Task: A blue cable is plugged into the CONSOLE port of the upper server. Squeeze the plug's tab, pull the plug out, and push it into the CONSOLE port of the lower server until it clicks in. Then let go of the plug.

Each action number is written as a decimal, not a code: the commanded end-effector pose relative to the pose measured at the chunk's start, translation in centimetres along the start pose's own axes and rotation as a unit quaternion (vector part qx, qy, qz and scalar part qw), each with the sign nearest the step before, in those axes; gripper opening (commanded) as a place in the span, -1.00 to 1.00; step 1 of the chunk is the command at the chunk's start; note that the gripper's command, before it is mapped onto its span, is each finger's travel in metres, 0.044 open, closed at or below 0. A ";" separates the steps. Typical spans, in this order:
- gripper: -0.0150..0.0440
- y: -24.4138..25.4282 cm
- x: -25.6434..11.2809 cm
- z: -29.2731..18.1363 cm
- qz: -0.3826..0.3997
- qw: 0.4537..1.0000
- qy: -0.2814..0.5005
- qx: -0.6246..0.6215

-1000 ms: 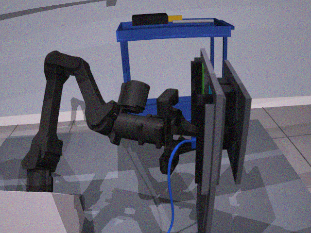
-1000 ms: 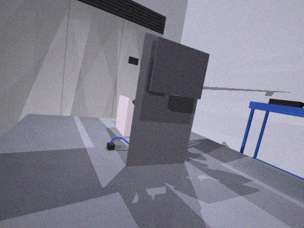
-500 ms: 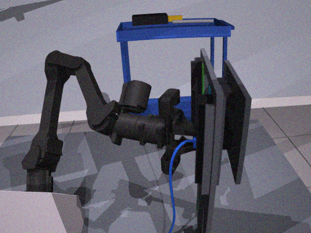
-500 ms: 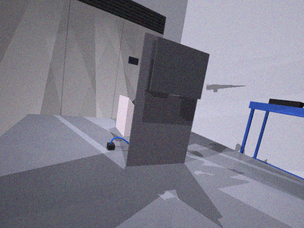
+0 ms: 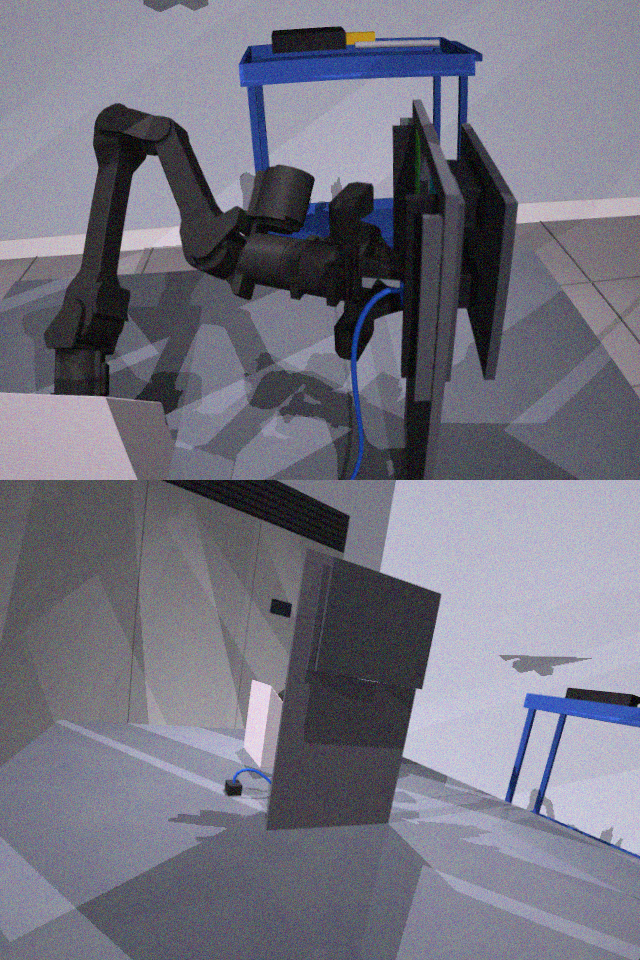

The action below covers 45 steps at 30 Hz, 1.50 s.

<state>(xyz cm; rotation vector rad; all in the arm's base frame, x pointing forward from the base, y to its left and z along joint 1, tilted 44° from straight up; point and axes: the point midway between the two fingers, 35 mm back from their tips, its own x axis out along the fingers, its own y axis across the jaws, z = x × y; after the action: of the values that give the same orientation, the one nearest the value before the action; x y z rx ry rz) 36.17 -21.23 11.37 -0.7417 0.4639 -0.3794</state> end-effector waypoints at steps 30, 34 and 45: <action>0.58 0.0 0.2 0.0 0.000 1.000 0.001 0.000; 0.93 0.0 0.2 0.0 0.000 1.000 0.001 0.000; 1.00 -0.6 -0.6 -0.1 0.000 1.000 0.001 0.000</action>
<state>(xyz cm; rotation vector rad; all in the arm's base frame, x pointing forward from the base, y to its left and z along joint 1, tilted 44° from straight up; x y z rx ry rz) 35.79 -21.45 11.81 -0.7391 0.4634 -0.3856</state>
